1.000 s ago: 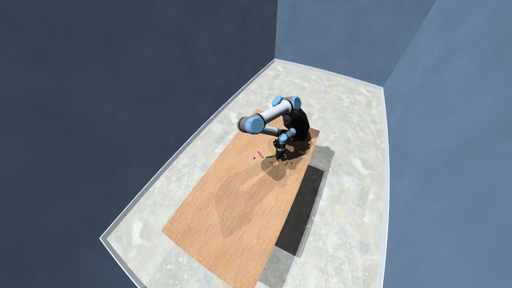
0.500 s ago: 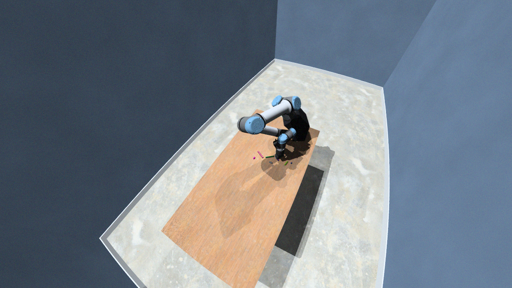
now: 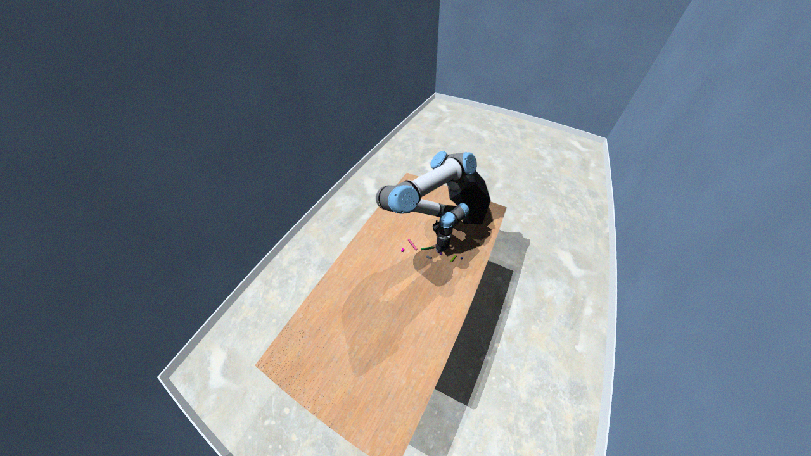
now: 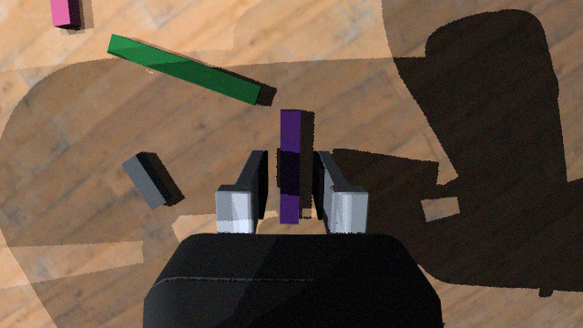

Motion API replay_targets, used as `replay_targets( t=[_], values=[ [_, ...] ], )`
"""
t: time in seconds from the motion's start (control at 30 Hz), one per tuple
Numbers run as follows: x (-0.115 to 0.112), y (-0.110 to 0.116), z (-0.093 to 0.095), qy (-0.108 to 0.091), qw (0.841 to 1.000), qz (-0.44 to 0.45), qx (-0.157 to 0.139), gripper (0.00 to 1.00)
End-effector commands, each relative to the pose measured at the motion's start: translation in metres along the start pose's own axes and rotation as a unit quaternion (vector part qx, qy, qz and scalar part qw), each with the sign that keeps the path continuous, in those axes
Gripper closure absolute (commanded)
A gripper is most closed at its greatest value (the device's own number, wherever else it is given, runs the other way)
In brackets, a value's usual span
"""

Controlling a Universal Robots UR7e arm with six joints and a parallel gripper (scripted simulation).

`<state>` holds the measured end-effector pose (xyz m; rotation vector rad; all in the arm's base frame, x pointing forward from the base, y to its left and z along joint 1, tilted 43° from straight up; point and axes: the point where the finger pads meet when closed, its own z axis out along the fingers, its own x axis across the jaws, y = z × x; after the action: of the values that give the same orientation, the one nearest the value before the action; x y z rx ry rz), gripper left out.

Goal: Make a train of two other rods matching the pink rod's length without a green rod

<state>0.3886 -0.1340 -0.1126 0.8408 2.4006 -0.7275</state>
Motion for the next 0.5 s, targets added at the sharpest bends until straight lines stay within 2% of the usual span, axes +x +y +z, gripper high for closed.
replay_targets(
  t=[0.0, 0.47],
  values=[
    [-0.0002, 0.0001, 0.0043, 0.0, 1.0, 0.0, 0.0, 0.46],
    [-0.0002, 0.0001, 0.0136, 0.0, 1.0, 0.0, 0.0, 0.46]
  ],
)
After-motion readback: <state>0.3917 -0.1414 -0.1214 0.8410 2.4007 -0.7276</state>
